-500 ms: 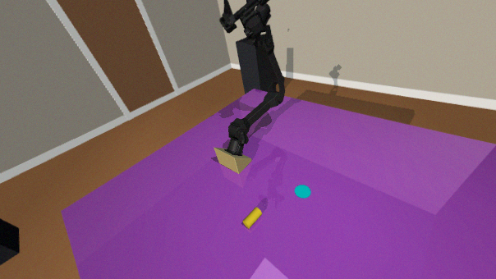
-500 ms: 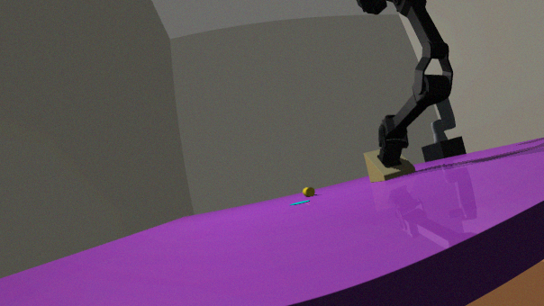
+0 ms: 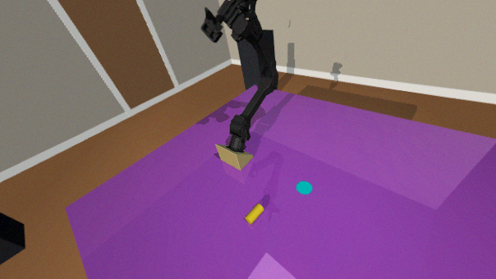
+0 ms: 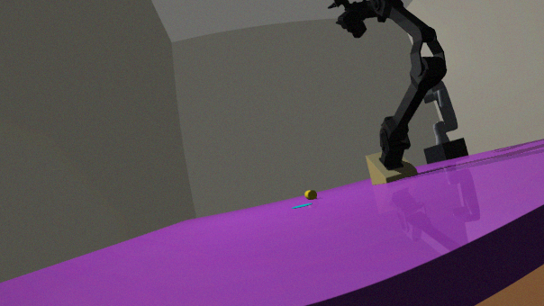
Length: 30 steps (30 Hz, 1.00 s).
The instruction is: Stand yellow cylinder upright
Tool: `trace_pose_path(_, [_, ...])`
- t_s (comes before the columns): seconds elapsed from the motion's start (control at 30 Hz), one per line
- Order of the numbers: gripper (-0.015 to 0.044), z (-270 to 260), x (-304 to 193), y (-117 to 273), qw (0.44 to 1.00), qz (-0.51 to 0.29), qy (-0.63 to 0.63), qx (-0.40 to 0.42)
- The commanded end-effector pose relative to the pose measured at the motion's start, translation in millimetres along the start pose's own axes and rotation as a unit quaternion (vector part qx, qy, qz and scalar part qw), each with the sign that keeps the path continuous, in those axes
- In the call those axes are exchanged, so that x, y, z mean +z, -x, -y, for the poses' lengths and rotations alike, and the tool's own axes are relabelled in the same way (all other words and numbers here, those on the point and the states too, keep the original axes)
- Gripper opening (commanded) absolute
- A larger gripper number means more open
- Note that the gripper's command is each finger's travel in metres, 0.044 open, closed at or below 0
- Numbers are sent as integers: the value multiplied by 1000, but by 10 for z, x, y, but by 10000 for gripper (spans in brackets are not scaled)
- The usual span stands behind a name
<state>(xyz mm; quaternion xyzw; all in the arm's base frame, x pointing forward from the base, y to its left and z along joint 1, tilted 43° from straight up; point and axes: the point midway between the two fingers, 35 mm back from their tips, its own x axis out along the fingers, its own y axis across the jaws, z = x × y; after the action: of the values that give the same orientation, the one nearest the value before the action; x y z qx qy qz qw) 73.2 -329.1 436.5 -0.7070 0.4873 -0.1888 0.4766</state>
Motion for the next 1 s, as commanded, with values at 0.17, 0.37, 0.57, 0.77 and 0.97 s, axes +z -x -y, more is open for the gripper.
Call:
trace_pose_path(0.17, [309, -651, 786, -836, 980, 165, -22, 110])
trace_pose_path(0.37, [309, -1058, 1449, -1168, 944, 275, -22, 182])
trace_pose_path(0.57, [309, -1450, 2142, -1318, 890, 380, -14, 251])
trace_pose_path(0.77, [309, -1829, 2827, -1294, 819, 477, 0, 318])
trace_pose_path(0.97, [309, -2193, 3457, -1113, 733, 561, 20, 383])
